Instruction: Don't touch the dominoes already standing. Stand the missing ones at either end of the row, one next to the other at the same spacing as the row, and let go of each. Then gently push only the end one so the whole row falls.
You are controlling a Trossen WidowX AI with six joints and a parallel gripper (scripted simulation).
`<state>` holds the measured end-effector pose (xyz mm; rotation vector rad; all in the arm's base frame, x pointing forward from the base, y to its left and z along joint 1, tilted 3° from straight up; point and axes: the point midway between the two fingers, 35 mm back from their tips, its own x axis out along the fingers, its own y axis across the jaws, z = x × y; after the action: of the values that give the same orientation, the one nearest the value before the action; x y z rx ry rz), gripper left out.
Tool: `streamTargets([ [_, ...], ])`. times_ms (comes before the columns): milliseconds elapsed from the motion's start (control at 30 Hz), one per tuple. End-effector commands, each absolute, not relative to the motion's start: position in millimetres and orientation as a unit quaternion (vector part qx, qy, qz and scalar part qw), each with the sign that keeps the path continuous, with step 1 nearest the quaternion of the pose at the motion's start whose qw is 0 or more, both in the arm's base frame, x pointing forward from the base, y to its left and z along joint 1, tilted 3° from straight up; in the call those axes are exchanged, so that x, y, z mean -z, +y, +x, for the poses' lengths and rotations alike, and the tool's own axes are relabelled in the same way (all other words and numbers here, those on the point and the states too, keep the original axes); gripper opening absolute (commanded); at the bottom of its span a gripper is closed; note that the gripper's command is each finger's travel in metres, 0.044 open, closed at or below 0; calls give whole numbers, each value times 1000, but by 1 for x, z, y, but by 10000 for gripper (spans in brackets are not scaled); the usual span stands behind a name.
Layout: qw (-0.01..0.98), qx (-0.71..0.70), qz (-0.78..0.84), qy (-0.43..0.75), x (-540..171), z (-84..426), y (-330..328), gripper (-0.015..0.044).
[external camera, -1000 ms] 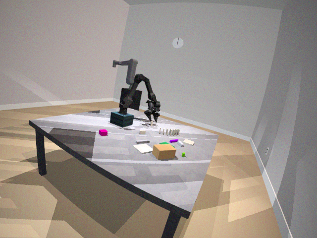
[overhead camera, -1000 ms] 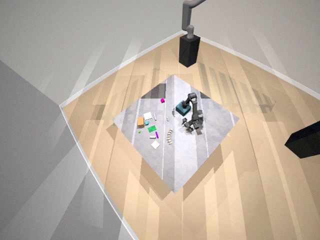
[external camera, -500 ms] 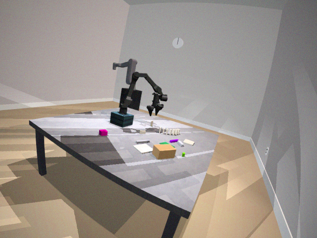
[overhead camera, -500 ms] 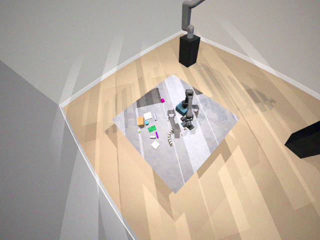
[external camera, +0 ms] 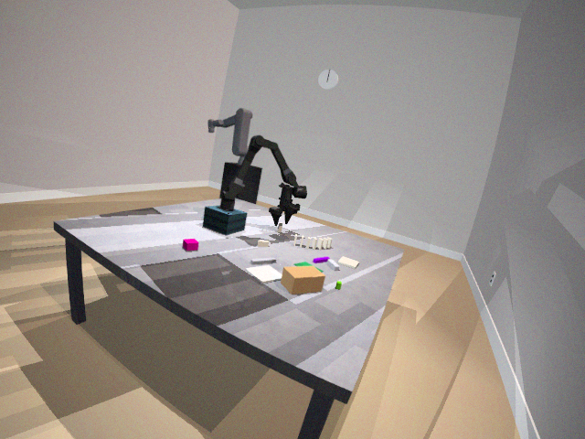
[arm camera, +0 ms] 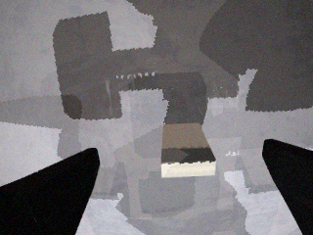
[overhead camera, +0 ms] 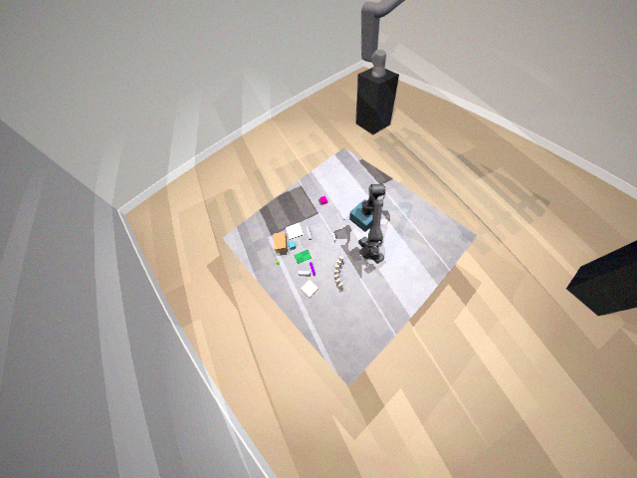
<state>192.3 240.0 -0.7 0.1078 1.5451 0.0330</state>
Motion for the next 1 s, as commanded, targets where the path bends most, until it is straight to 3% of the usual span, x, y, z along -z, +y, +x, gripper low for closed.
streamTargets([
  [0,711,-12,47,701,9,190,239,440],
  [167,711,-12,47,701,15,190,239,440],
  [600,711,-12,47,701,15,190,239,107],
  [967,718,-29,38,695,9,197,242,107],
])
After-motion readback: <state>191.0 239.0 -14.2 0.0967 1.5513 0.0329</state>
